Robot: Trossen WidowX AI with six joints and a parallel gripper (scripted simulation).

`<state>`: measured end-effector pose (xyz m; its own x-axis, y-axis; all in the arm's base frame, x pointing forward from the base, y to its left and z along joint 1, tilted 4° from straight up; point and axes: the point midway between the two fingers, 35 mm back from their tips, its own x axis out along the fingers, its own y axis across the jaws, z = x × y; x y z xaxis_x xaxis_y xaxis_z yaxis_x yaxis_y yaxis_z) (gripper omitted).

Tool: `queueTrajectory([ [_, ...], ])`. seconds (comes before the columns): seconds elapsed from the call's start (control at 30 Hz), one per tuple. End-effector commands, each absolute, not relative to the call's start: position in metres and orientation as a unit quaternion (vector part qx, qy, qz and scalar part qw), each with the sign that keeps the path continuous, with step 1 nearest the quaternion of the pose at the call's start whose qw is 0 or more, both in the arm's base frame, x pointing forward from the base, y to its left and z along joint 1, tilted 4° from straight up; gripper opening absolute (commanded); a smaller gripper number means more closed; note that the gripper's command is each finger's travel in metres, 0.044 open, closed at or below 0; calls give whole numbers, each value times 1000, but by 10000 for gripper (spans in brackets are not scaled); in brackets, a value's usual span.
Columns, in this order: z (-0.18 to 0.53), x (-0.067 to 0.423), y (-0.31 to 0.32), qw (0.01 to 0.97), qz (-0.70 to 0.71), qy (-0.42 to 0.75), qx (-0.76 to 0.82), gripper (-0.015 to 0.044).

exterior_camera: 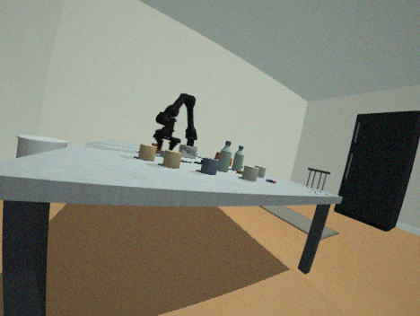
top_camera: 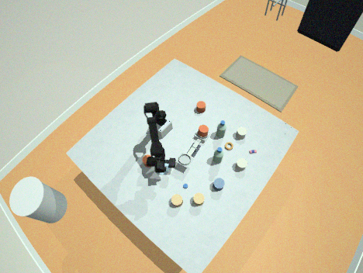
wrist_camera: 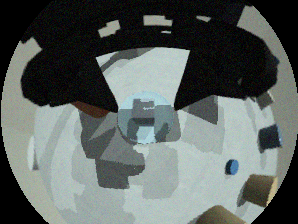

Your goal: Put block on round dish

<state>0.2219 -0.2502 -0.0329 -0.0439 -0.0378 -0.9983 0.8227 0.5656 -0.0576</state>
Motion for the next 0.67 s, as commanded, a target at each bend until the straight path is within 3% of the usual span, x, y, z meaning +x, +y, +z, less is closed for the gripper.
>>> queueTrajectory([
  [0.0,-5,223,-251,620,-350,630,310,440],
  [0.37,53,221,-247,619,-349,631,312,440],
  [0.63,56,221,-247,619,-349,631,312,440],
])
